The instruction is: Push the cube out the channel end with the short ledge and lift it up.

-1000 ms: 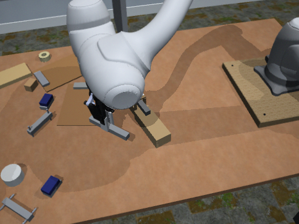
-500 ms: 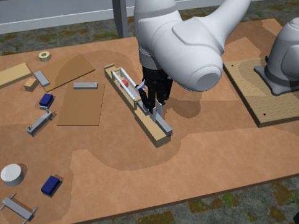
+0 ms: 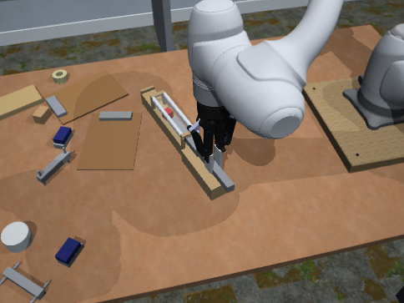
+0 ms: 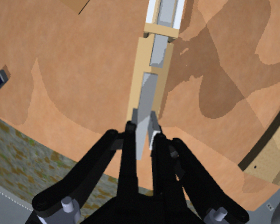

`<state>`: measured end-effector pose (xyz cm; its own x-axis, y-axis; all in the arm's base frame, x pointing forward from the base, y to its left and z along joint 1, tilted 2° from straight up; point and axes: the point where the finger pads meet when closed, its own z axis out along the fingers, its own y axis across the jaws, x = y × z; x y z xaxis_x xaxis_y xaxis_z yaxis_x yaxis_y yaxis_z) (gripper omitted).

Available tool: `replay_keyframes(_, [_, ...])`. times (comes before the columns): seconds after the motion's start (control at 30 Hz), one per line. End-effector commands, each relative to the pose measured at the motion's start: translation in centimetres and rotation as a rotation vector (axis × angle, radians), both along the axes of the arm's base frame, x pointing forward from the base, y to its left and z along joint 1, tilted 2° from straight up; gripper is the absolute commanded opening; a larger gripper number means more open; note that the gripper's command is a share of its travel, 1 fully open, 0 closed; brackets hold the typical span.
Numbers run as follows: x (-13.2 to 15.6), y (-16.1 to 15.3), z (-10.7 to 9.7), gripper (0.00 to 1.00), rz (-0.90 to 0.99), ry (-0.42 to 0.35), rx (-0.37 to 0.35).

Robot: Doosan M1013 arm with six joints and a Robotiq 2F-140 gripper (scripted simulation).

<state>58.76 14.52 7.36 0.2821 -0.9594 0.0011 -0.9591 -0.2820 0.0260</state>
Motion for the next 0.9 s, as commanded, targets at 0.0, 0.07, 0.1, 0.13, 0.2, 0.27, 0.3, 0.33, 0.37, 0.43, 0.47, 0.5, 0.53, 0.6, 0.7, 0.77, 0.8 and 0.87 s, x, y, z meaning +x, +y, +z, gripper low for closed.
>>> replay_keyframes(0.0, [-0.3, -0.1, -0.8, 0.00, -0.003, 0.002, -0.004])
replay_keyframes(0.07, [-0.3, -0.1, -1.3, 0.00, -0.003, 0.002, -0.004])
replay_keyframes(0.1, [-0.3, -0.1, -1.6, 0.00, -0.003, 0.002, -0.004])
replay_keyframes(0.13, [-0.3, -0.1, -1.8, 0.00, -0.003, 0.002, -0.004])
replay_keyframes(0.2, [-0.3, -0.1, -2.2, 0.00, -0.003, 0.002, -0.004])
replay_keyframes(0.27, [-0.3, -0.1, -2.5, 0.00, -0.003, 0.002, -0.004])
replay_keyframes(0.3, [-0.3, -0.1, -2.6, 0.00, -0.003, 0.002, -0.004])
replay_keyframes(0.33, [-0.3, -0.1, -2.6, 0.00, -0.003, 0.002, -0.004])
replay_keyframes(0.37, [-0.3, -0.1, -2.7, 0.00, -0.003, 0.002, -0.004])
replay_keyframes(0.43, [-0.3, -0.1, -2.7, 0.00, -0.003, 0.002, -0.004])
replay_keyframes(0.47, [-0.3, -0.1, -2.7, 0.00, -0.003, 0.002, -0.004])
replay_keyframes(0.5, [-0.3, -0.1, -2.7, 0.00, -0.003, 0.002, -0.004])
replay_keyframes(0.53, [-0.3, -0.1, -2.7, 0.00, -0.003, 0.002, -0.004])
replay_keyframes(0.6, [-0.3, -0.1, -2.7, 0.00, -0.003, 0.002, -0.004])
replay_keyframes(0.7, [-0.3, -0.1, -2.7, 0.00, -0.003, 0.002, -0.004])
replay_keyframes(0.77, [-0.3, -0.1, -2.7, 0.00, -0.003, 0.002, -0.004])
replay_keyframes(0.8, [-0.3, -0.1, -2.7, 0.00, -0.003, 0.002, -0.004])
replay_keyframes(0.87, [-0.3, -0.1, -2.7, 0.00, -0.003, 0.002, -0.004])
